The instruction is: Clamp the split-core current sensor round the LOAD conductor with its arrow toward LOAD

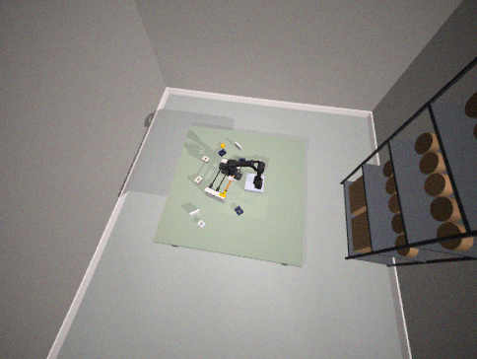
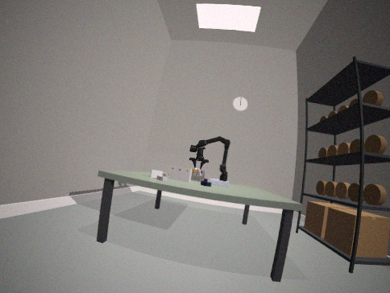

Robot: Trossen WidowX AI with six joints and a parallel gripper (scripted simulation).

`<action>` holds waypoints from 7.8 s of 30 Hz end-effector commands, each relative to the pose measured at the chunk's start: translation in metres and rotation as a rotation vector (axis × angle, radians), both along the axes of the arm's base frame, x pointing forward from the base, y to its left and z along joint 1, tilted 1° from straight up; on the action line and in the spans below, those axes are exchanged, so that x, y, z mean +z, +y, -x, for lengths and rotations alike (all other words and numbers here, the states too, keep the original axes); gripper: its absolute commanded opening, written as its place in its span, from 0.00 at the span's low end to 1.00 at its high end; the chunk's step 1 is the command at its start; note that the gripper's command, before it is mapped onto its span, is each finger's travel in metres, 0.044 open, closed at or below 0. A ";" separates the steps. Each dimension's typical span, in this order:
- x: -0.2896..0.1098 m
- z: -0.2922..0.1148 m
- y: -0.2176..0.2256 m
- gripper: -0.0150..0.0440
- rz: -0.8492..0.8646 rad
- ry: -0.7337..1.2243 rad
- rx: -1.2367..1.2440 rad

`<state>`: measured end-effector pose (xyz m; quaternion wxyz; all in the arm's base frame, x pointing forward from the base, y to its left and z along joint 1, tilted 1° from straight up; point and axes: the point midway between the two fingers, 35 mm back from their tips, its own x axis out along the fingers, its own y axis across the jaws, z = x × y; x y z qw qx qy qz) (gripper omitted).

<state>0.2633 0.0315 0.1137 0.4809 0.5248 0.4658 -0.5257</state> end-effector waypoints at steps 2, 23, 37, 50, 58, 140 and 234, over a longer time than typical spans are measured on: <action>-0.003 0.000 0.006 0.25 -0.019 0.002 0.006; -0.003 0.000 0.006 0.25 -0.019 0.002 0.006; -0.003 0.000 0.006 0.25 -0.019 0.002 0.006; -0.003 0.000 0.006 0.25 -0.019 0.002 0.006; -0.003 0.000 0.006 0.25 -0.019 0.002 0.006; 0.000 0.000 0.000 0.25 0.001 -0.001 0.000; -0.062 -0.002 0.004 0.75 -0.022 0.051 0.003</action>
